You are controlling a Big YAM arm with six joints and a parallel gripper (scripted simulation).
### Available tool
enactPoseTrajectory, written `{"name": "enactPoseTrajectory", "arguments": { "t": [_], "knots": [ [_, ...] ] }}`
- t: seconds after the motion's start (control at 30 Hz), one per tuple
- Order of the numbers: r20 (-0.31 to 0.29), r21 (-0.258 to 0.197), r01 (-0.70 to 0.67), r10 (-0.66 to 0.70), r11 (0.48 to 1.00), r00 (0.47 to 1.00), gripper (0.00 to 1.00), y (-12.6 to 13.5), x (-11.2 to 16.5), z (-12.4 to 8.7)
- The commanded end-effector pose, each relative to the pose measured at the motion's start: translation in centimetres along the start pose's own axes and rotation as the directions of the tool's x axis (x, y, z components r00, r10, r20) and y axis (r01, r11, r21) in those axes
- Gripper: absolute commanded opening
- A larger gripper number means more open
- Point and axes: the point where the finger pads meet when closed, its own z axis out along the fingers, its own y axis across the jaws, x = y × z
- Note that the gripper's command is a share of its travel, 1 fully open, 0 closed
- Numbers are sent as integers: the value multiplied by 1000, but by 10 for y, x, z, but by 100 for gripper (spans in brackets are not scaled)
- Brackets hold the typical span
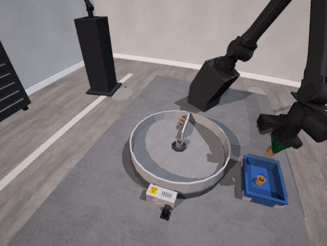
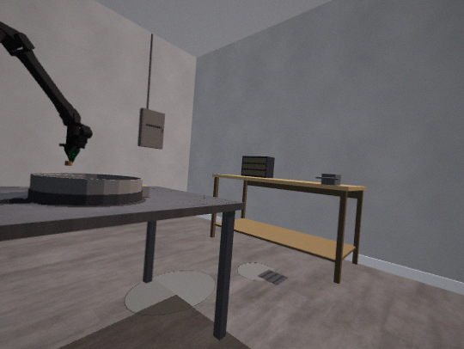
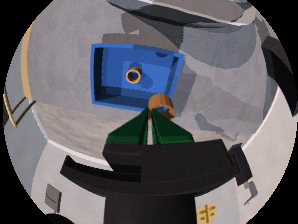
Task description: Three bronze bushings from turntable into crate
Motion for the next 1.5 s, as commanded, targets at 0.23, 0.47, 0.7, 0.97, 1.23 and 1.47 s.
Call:
{"name": "enactPoseTrajectory", "arguments": {
  "t": [0.23,0.47,0.7,0.97,1.23,1.47],
  "knots": [
    [-5,-24,3,-3,1000,1000,0,19,10,-4],
    [-5,-24,3,-3,1000,1000,0,19,10,-4],
    [-5,-24,3,-3,1000,1000,0,19,10,-4],
    [-5,-24,3,-3,1000,1000,0,19,10,-4],
    [-5,-24,3,-3,1000,1000,0,19,10,-4],
    [-4,-14,5,-5,1000,1000,0,19,13,-1]
  ]
}}
